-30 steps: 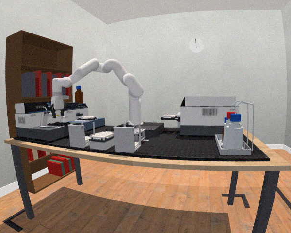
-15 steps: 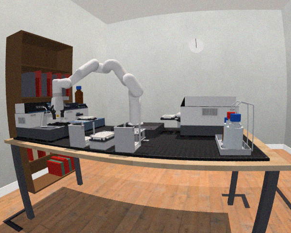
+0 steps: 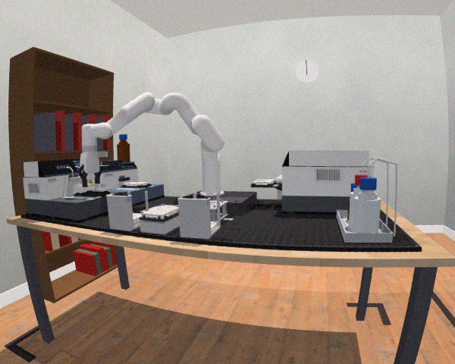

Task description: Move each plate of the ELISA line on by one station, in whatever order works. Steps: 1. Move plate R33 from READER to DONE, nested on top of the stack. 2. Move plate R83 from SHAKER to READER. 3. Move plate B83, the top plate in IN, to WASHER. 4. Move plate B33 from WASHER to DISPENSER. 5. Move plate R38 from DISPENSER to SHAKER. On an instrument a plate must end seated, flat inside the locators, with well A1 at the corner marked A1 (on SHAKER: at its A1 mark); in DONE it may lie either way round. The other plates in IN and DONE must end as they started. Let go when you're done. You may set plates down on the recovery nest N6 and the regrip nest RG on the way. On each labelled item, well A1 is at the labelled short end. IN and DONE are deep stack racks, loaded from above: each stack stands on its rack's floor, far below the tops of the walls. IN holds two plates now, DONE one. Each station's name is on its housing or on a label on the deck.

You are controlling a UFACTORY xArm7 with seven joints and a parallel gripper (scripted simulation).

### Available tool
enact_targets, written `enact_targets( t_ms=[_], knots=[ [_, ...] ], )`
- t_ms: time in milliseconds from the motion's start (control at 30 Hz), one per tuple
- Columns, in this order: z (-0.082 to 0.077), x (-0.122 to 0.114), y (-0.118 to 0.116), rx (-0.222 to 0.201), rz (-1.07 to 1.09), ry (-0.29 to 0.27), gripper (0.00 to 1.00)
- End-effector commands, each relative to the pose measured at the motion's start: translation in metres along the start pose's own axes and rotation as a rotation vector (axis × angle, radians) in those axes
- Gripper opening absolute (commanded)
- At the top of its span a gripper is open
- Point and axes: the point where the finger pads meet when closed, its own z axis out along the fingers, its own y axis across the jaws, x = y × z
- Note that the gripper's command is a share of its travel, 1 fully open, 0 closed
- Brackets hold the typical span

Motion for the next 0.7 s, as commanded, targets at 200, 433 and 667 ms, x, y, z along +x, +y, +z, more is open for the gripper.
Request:
enact_targets(
  t_ms=[200,433,667],
  knots=[
    [0.011,-0.001,0.001,-0.003,0.000,-0.004,0.00],
    [0.013,-0.001,0.001,-0.003,0.000,-0.004,0.00],
    [0.013,-0.001,0.001,-0.003,0.000,-0.004,0.00]
  ],
)
